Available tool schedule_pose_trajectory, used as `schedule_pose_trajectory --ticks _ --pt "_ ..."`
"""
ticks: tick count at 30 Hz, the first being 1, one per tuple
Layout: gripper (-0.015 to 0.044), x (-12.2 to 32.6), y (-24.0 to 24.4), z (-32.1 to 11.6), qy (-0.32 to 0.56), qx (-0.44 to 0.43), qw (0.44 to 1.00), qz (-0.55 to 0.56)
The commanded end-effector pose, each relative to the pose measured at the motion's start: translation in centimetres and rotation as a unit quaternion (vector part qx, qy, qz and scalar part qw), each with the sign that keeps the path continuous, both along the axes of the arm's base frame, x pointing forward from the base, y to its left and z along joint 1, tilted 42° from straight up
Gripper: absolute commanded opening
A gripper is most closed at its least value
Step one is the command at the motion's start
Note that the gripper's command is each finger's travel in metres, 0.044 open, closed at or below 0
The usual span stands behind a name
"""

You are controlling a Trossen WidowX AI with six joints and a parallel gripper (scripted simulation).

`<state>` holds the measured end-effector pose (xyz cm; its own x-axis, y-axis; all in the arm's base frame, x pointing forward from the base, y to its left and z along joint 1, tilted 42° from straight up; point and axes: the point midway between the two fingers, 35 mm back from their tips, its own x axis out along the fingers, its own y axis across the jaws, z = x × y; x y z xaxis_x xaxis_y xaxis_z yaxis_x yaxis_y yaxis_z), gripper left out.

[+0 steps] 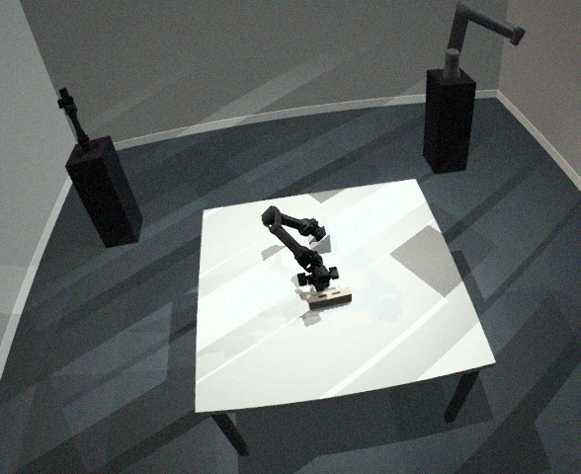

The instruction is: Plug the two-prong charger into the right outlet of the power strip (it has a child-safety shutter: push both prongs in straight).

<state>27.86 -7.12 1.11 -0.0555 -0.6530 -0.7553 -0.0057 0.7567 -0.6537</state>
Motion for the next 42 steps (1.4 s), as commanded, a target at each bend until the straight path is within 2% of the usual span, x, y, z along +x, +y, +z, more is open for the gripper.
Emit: schedule_pose_trajectory --ticks 1,42 --pt "0.0000 0.6 -0.1 -0.1 0.005 -0.002 1.000 0.004" --pt "0.0000 2.1 -0.3 -0.2 0.006 -0.002 1.000 0.006"
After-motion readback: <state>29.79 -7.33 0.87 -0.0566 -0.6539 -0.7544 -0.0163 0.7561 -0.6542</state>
